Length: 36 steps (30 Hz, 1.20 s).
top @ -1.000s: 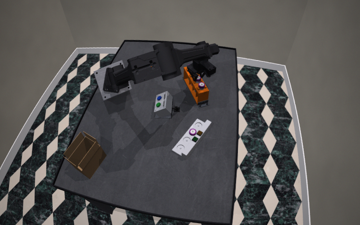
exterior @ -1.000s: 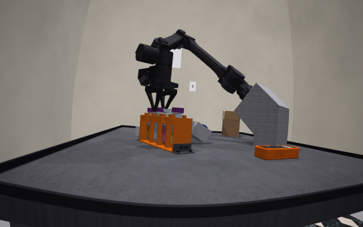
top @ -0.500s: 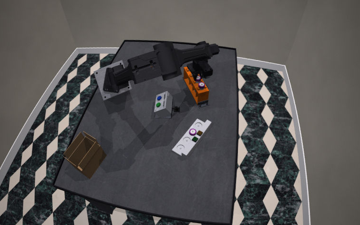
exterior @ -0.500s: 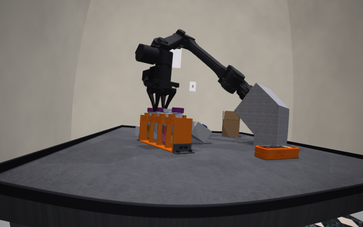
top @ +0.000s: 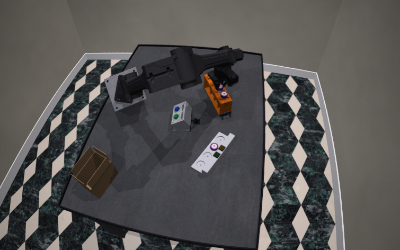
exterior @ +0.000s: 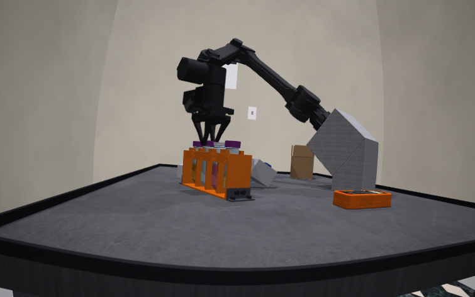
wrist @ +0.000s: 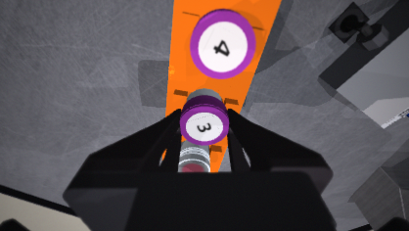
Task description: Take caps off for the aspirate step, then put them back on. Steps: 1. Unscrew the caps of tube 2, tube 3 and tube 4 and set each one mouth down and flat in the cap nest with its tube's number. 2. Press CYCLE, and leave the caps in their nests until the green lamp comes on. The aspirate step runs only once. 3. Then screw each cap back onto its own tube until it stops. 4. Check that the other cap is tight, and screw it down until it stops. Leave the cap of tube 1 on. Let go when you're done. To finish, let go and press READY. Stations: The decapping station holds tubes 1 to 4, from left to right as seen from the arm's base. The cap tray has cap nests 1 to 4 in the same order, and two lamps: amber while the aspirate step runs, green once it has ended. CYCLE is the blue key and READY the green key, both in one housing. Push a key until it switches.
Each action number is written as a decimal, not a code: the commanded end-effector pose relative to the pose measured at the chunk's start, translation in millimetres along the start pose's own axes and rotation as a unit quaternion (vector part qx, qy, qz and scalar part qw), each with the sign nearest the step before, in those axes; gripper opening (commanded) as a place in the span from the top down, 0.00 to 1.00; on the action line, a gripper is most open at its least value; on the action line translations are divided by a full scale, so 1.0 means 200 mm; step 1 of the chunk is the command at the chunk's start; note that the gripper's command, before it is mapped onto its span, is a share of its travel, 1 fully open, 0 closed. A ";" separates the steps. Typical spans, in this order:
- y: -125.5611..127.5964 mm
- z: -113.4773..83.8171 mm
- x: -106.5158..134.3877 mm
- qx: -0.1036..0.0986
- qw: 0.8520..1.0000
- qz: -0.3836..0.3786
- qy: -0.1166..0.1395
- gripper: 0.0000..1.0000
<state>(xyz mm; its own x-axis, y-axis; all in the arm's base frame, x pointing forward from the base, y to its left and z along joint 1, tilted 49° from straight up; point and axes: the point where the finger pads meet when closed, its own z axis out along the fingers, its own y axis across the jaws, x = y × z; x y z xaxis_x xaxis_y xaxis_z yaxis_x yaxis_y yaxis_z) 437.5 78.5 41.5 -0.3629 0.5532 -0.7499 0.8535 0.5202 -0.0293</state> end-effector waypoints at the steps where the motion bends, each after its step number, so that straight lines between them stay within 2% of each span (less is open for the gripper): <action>1: -0.03 -0.01 -0.01 0.006 0.993 -0.121 -0.002 1.00; 7: -0.03 -0.01 -0.01 0.005 0.968 -0.253 -0.001 1.00; 9: -0.03 -0.01 -0.01 0.005 0.968 -0.253 -0.001 1.00; 11: -0.03 -0.01 -0.01 0.006 0.949 -0.316 -0.001 1.00; 16: -0.03 -0.01 -0.01 0.006 0.913 -0.408 -0.001 1.00; 22: -0.03 -0.01 -0.01 0.006 0.855 -0.519 0.000 1.00; 24: -0.03 -0.02 -0.01 0.006 0.831 -0.556 0.000 1.00; 26: -0.03 -0.02 -0.01 0.006 0.831 -0.556 0.000 1.00; 30: -0.03 -0.02 -0.01 0.006 0.768 -0.641 0.001 1.00; 35: -0.03 -0.02 -0.02 0.006 0.700 -0.714 0.002 1.00; 36: -0.03 -0.02 -0.01 0.006 0.683 -0.731 0.002 1.00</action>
<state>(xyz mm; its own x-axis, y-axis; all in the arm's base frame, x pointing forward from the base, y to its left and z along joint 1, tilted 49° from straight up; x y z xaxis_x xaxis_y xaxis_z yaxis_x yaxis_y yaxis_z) 437.1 78.8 42.2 -0.9034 -0.4180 -0.0956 -0.2140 0.6327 -0.7443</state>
